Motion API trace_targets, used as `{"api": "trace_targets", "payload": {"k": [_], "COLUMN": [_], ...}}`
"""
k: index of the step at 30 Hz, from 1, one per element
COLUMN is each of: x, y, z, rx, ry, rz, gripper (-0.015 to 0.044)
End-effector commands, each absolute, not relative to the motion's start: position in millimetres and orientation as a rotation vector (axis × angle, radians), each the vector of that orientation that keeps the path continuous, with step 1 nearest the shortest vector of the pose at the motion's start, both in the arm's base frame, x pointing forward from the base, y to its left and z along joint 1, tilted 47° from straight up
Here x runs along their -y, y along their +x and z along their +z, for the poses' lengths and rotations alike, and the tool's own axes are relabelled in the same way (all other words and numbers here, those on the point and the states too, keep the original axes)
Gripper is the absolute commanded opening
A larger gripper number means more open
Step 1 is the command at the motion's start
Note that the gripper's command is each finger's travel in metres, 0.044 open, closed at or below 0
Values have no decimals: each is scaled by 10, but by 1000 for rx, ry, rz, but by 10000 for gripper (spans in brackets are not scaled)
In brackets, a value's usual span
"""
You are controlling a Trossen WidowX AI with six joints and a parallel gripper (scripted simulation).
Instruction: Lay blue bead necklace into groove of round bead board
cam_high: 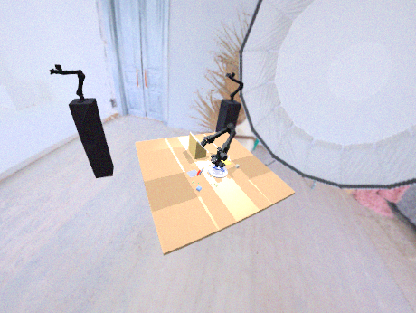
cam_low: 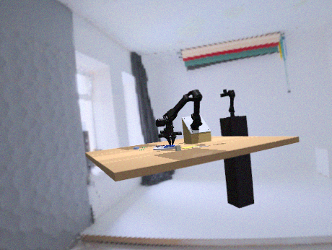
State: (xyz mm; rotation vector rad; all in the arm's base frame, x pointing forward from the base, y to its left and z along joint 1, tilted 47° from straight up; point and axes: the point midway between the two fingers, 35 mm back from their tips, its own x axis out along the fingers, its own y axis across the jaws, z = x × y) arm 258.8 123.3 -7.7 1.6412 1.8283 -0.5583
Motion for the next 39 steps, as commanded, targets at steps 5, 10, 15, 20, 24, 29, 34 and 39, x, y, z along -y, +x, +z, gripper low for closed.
{"api": "trace_targets", "payload": {"k": [5, 10, 15, 20, 24, 29, 34, 39], "x": [-1233, -1233, -1233, -1233, -1233, -1233, -1203, -1192], "y": [2589, 2589, 2589, 2589, 2589, 2589, 2585, 2599], "z": [-73, -73, -73, -73, -73, -73, -46, -31], "rx": [-1828, -1828, -1828, -1828, -1828, -1828, -1831, -1833], "ry": [1640, 1640, 1640, 1640, 1640, 1640, 1644, 1645], "rz": [-557, -557, -557, -557, -557, -557, -559, -560], "gripper": [0, 0, 0, 0, 0, 0, 0, 0]}}
